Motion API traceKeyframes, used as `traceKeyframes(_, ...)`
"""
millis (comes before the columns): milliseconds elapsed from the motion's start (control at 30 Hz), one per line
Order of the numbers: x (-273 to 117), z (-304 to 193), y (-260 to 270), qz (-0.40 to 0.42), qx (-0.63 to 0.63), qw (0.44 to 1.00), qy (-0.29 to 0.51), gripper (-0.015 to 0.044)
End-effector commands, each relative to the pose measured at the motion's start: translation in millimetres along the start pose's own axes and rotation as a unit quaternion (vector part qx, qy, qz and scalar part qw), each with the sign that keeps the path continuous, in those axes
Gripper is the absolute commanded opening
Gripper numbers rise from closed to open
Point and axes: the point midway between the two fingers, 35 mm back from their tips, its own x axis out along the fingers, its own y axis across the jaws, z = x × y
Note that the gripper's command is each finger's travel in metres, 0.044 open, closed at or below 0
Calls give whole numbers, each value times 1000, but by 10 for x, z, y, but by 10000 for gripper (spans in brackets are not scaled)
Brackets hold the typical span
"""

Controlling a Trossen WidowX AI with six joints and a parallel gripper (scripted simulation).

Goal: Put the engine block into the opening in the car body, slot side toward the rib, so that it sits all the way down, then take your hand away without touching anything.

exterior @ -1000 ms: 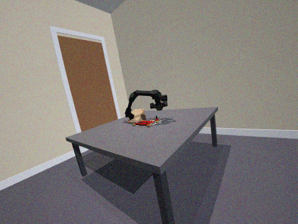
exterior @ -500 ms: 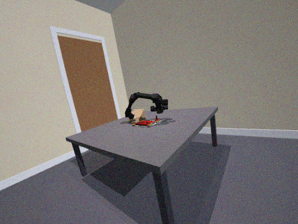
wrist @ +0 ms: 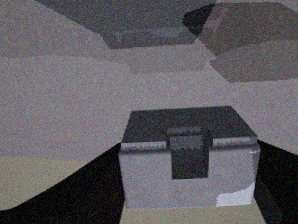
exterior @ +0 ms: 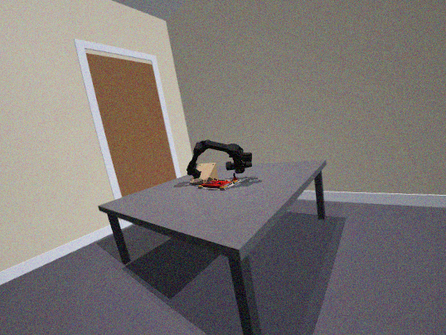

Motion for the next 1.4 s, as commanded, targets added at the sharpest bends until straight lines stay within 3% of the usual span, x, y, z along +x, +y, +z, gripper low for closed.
traceKeyframes(0,74,54,-8,-3,-3,1000,0,0)
traceKeyframes(1367,277,256,0,-3,-3,1000,-1,0)
